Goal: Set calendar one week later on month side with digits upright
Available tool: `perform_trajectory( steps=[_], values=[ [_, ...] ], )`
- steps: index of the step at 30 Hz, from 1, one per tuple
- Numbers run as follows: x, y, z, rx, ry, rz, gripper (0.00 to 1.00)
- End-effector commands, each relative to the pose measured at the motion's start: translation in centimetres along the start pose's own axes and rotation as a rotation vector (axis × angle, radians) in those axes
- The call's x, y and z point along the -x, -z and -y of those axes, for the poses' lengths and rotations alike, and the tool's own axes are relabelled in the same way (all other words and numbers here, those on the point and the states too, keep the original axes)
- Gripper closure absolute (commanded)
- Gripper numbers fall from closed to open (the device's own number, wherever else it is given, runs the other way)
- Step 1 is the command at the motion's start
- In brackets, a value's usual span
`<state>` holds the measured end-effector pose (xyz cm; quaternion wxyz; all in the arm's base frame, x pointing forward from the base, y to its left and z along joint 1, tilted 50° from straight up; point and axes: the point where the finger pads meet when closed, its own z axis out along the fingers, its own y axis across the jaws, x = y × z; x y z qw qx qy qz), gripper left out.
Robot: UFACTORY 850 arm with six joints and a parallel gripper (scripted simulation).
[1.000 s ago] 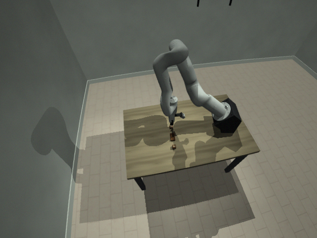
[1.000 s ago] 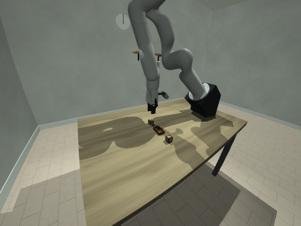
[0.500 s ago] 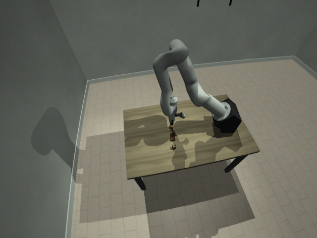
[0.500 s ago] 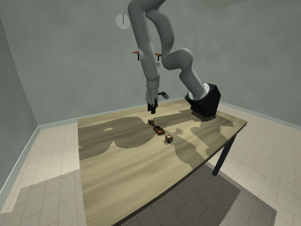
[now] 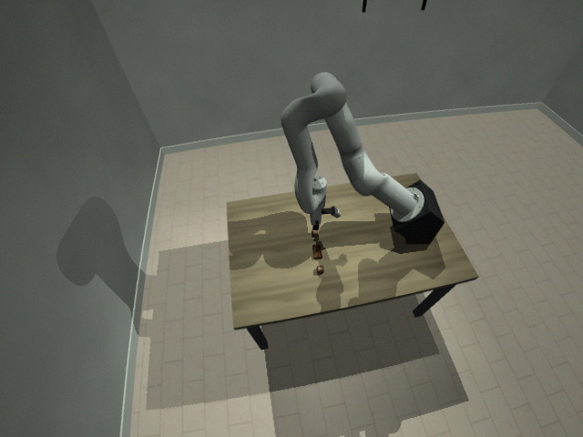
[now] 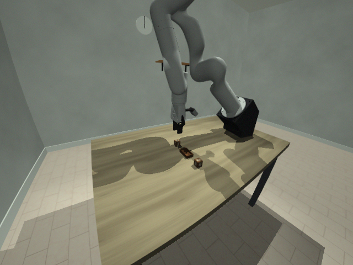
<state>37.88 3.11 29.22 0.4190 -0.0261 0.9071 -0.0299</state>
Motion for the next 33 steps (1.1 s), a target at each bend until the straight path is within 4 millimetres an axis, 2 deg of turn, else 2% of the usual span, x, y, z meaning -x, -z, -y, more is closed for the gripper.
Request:
perform_trajectory(
  steps=[1, 19, 33],
  values=[
    [0.0, 0.0, 0.0, 0.0, 0.0, 0.001, 0.51],
    [0.0, -1.0, 0.0, 0.001, 0.0, 0.001, 0.51],
    [0.0, -3.3, 0.1, 0.001, 0.0, 0.001, 0.51]
  ],
)
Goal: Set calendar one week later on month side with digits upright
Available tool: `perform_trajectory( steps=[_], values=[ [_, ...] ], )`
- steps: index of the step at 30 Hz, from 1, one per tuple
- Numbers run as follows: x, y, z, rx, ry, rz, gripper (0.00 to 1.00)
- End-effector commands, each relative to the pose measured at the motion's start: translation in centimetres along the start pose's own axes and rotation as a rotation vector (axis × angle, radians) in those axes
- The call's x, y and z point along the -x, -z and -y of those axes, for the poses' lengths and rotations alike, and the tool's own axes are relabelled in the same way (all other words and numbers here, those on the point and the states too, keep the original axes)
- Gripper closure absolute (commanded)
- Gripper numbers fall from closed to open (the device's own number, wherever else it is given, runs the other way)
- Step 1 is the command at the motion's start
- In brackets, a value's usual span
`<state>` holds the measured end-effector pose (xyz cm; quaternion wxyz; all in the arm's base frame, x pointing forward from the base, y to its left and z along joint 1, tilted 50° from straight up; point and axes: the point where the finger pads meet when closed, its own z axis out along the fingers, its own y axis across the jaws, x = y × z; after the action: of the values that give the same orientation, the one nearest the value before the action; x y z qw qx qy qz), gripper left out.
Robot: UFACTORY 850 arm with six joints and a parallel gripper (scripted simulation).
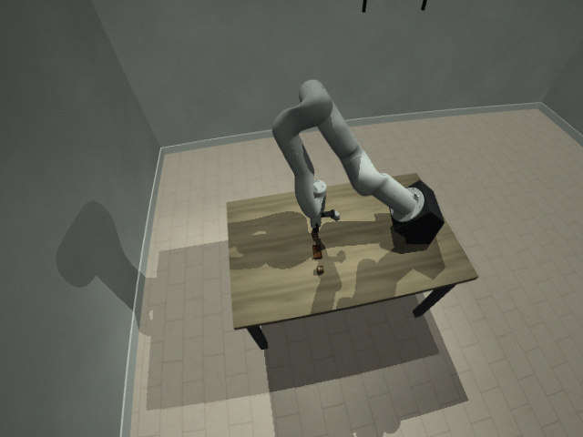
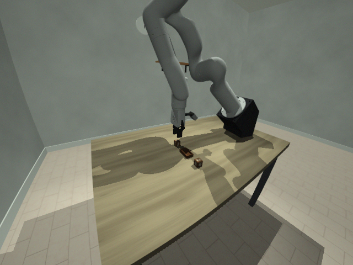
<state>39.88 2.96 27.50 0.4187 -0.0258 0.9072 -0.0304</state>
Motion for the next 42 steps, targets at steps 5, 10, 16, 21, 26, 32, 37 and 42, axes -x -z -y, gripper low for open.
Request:
perform_trajectory(
  steps=[5, 10, 16, 21, 26, 32, 37, 42],
  values=[
    [0.0, -1.2, 0.0, 0.002, 0.0, 0.002, 0.51],
    [0.0, -2.0, 0.1, 0.002, 0.0, 0.002, 0.51],
    [0.0, -2.5, 0.1, 0.002, 0.0, 0.002, 0.51],
    [0.0, -2.7, 0.1, 0.002, 0.0, 0.002, 0.51],
    [0.0, -2.7, 0.1, 0.002, 0.0, 0.002, 0.51],
    [0.0, -2.7, 0.1, 0.002, 0.0, 0.002, 0.51],
    [0.0, -2.7, 0.1, 0.002, 0.0, 0.002, 0.51],
    [0.0, -2.7, 0.1, 0.002, 0.0, 0.002, 0.51]
  ],
)
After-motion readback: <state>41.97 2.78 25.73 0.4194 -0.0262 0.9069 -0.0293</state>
